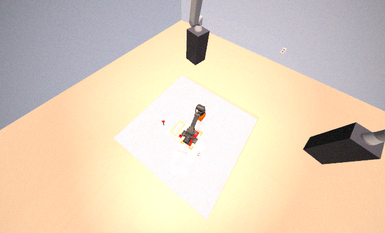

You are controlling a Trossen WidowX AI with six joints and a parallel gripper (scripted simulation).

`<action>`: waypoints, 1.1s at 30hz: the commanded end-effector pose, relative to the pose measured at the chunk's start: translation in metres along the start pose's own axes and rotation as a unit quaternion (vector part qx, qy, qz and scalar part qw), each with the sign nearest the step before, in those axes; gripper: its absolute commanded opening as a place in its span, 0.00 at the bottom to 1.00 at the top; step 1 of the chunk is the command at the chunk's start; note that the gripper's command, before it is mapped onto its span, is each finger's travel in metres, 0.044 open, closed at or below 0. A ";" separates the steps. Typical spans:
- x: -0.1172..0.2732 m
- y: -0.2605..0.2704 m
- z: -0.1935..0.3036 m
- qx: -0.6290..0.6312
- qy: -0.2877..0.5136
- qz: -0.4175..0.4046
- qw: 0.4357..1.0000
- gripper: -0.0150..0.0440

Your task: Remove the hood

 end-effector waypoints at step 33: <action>-0.008 0.000 0.000 0.000 0.000 0.000 1.000 0.62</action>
Point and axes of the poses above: the point midway between the two fingers, 35 mm back from their tips, its own x axis back along the fingers, its own y axis across the jaws, z = x × y, the point moved 3 cm from there along x, back along the fingers, and after that the axes turned 10 degrees about -x, right-handed, at the moved point
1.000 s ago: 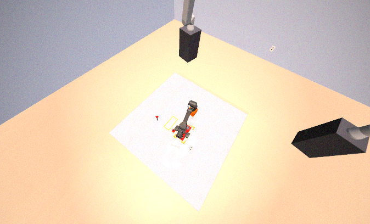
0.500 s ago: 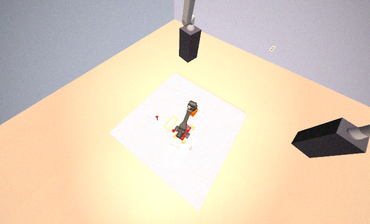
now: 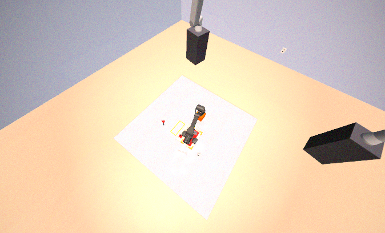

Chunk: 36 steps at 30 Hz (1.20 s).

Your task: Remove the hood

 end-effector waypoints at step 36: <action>0.024 0.000 0.000 0.000 0.000 0.000 1.000 0.25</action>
Point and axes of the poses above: the point midway between the two fingers, 35 mm back from their tips, its own x axis back along the fingers, its own y axis across the jaws, z = x × y, the point moved 3 cm from there along x, back along the fingers, and after that the axes turned 10 degrees about -x, right-handed, at the moved point
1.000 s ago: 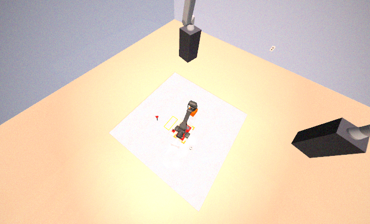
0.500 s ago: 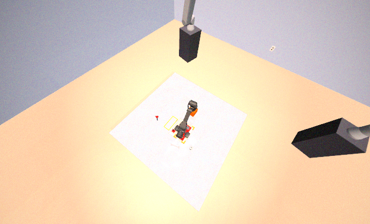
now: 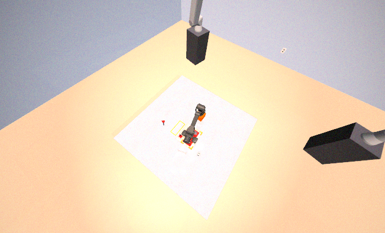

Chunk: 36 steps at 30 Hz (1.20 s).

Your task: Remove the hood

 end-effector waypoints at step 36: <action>0.050 -0.105 -0.012 -0.001 -0.004 0.003 1.000 0.25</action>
Point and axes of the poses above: the point midway between the two fingers, 35 mm back from their tips, its own x axis back along the fingers, its own y axis across the jaws, z = x × y, the point moved 3 cm from there along x, back along the fingers, and after that the axes turned 10 degrees about -x, right-handed, at the moved point
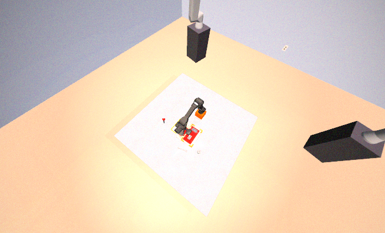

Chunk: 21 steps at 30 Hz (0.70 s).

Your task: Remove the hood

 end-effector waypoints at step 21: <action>0.006 -0.123 0.023 0.003 0.001 0.006 1.000 0.25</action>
Point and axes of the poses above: the point midway between the two fingers, 35 mm back from their tips, its own x axis back along the fingers, its own y axis across the jaws, z = x × y, the point moved 3 cm from there along x, back along the fingers, and after that the axes turned 10 degrees about -x, right-handed, at the moved point
